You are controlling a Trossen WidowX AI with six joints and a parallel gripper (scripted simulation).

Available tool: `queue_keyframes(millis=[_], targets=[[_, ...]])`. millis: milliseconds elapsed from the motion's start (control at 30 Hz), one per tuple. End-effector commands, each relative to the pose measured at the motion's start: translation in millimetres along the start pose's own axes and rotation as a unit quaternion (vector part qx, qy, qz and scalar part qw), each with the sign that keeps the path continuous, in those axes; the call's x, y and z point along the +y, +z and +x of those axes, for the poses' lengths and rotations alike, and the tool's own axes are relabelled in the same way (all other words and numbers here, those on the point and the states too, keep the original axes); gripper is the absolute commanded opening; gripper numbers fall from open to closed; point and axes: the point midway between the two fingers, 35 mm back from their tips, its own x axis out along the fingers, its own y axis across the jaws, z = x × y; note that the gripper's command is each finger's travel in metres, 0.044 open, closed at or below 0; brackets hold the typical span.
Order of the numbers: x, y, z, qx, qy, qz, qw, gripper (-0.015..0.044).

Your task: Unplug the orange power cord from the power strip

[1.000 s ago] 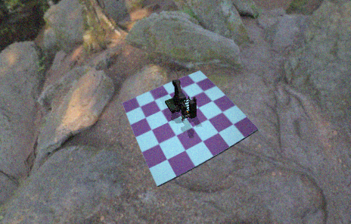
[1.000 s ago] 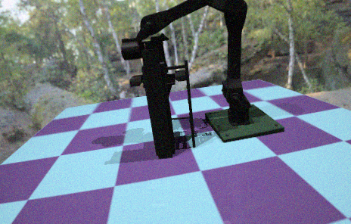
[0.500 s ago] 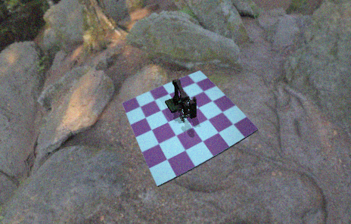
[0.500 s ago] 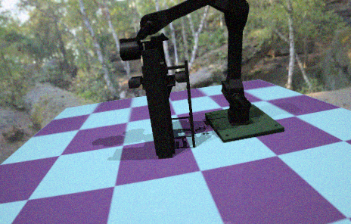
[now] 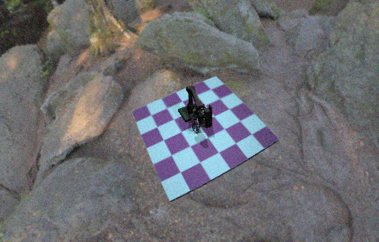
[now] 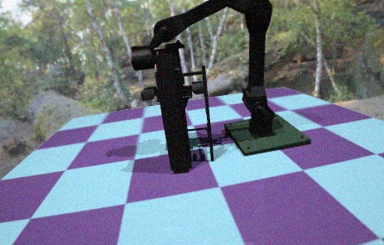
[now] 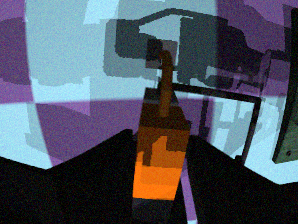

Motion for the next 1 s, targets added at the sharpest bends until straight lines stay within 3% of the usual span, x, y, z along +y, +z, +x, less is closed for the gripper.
queue_keyframes(millis=[0, 300, 967], targets=[[0, 0, 0, 0.000, 0.000, 0.000, 1.000, 0.0081], [0, 0, 0, 0.000, 0.000, 0.000, 1.000, 0.0002], [2, 28, 0, -0.001, 0.000, 0.001, 1.000, 0.0000]])
